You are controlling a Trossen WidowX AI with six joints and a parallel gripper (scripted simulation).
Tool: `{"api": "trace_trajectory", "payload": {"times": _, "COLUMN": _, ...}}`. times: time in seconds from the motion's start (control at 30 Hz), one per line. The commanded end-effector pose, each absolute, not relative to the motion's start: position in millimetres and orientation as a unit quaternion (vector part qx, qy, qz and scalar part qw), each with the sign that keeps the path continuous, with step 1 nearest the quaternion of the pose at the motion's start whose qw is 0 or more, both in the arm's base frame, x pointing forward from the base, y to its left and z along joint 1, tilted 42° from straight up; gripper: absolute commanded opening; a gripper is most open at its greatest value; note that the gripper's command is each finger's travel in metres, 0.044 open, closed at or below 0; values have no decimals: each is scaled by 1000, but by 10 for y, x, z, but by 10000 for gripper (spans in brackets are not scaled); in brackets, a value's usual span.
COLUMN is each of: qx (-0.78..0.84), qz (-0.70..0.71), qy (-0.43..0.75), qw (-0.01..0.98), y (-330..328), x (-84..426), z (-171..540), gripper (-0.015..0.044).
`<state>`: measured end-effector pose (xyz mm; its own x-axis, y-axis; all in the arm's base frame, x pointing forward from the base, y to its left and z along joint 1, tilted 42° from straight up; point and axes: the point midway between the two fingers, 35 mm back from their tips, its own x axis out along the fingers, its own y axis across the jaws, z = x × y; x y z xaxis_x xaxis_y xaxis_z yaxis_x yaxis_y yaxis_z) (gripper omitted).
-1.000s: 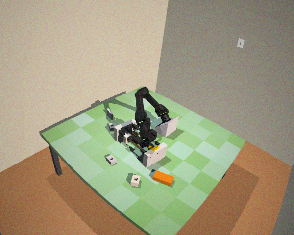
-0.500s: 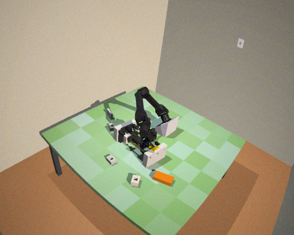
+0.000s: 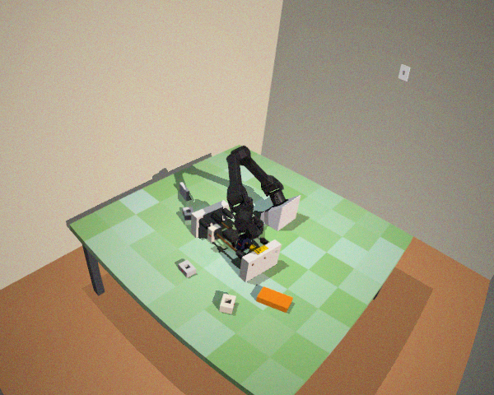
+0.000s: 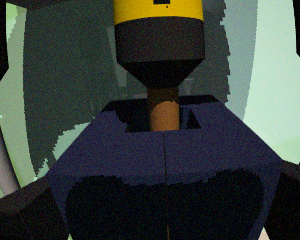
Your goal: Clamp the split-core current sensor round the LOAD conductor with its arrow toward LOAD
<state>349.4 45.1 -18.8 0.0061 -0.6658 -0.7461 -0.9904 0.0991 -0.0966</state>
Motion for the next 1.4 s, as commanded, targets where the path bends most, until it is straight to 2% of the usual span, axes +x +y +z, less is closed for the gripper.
{"api": "trace_trajectory", "payload": {"times": 0.0, "qx": -625, "qz": 243, "qy": 662, "qw": 334, "y": 448, "x": 3494, "z": -188, "gripper": 335}}
{"api": "trace_trajectory", "payload": {"times": 0.17, "qx": -625, "qz": 243, "qy": 662, "qw": 334, "y": 448, "x": 3494, "z": -188, "gripper": 208}}
{"api": "trace_trajectory", "payload": {"times": 0.63, "qx": -625, "qz": 243, "qy": 662, "qw": 334, "y": 448, "x": 3494, "z": -188, "gripper": 114}}
{"api": "trace_trajectory", "payload": {"times": 0.77, "qx": -625, "qz": 242, "qy": 662, "qw": 335, "y": 462, "x": 3494, "z": -172, "gripper": 9}}
{"api": "trace_trajectory", "payload": {"times": 0.8, "qx": -625, "qz": 242, "qy": 662, "qw": 335, "y": 469, "x": 3494, "z": -164, "gripper": 0}}
{"api": "trace_trajectory", "payload": {"times": 1.37, "qx": -626, "qz": 244, "qy": 662, "qw": 332, "y": 450, "x": 3506, "z": -175, "gripper": 0}}
